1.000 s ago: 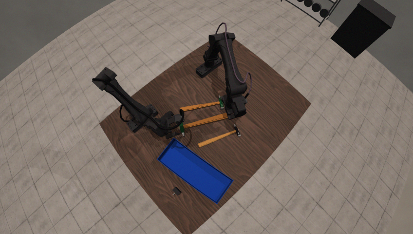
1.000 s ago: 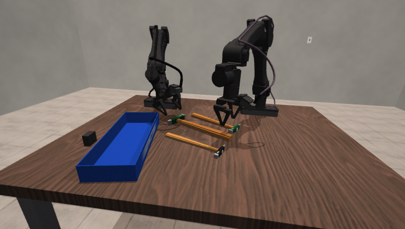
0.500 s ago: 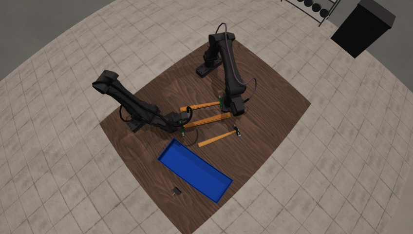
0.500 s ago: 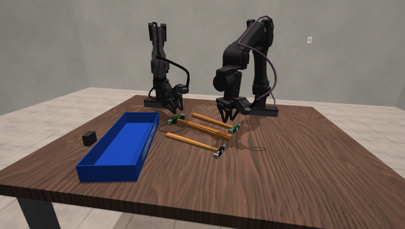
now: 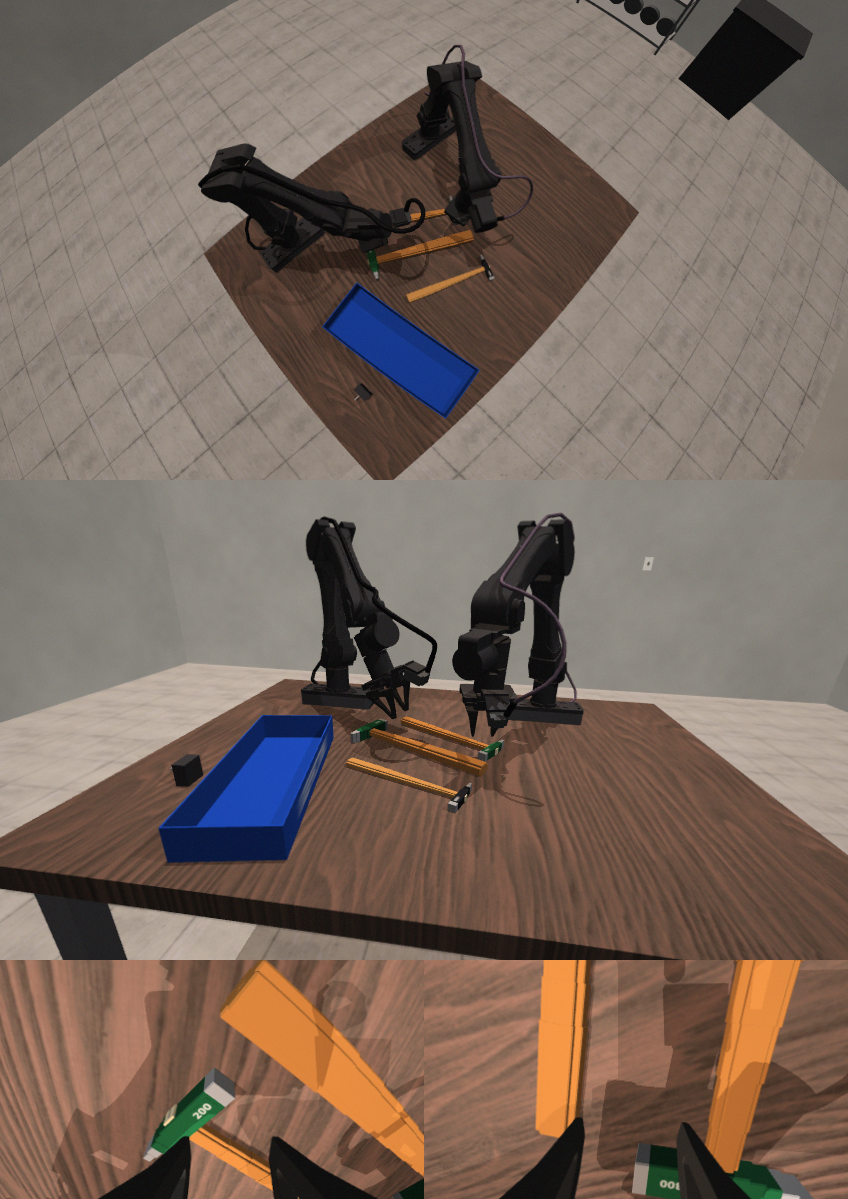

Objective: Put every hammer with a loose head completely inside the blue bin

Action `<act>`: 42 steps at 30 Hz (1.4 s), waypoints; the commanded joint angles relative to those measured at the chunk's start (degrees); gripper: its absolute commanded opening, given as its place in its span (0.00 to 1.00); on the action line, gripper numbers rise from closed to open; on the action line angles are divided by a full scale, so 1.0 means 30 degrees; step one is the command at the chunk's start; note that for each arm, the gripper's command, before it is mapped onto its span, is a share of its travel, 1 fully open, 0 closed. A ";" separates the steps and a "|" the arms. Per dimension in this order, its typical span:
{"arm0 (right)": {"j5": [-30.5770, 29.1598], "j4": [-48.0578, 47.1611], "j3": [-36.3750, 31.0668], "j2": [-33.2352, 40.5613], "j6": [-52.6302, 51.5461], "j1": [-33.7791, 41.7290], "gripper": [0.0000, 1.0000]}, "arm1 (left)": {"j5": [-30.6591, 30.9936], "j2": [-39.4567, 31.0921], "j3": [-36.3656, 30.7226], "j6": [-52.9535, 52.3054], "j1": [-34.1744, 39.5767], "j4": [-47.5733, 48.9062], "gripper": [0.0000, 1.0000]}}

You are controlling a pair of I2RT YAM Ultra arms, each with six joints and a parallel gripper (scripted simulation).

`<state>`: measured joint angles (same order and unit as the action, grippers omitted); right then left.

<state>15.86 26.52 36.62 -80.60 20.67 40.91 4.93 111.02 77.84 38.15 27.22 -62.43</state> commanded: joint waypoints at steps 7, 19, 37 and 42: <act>-0.2625 0.3297 0.2380 -0.1876 -0.3855 0.2985 0.50 | -0.0889 -0.0968 -0.1512 -0.7212 0.0118 0.1892 0.41; -0.5526 0.7010 0.5319 -0.4748 -0.7681 0.7002 0.50 | -0.1943 -0.1601 -0.3526 -1.3597 0.0658 0.4162 0.41; -0.5285 0.5368 0.4481 -0.5621 -0.7503 0.6970 0.50 | -0.1561 -0.0952 -0.4404 -1.3377 0.0744 0.5314 0.41; -0.5284 0.4975 0.4303 -0.5837 -0.7501 0.6968 0.50 | -0.1561 -0.0808 -0.4576 -1.3377 0.0743 0.5634 0.41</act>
<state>0.36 43.62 50.57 -97.06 -1.23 62.11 -0.08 107.44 65.67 -1.80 28.99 -47.22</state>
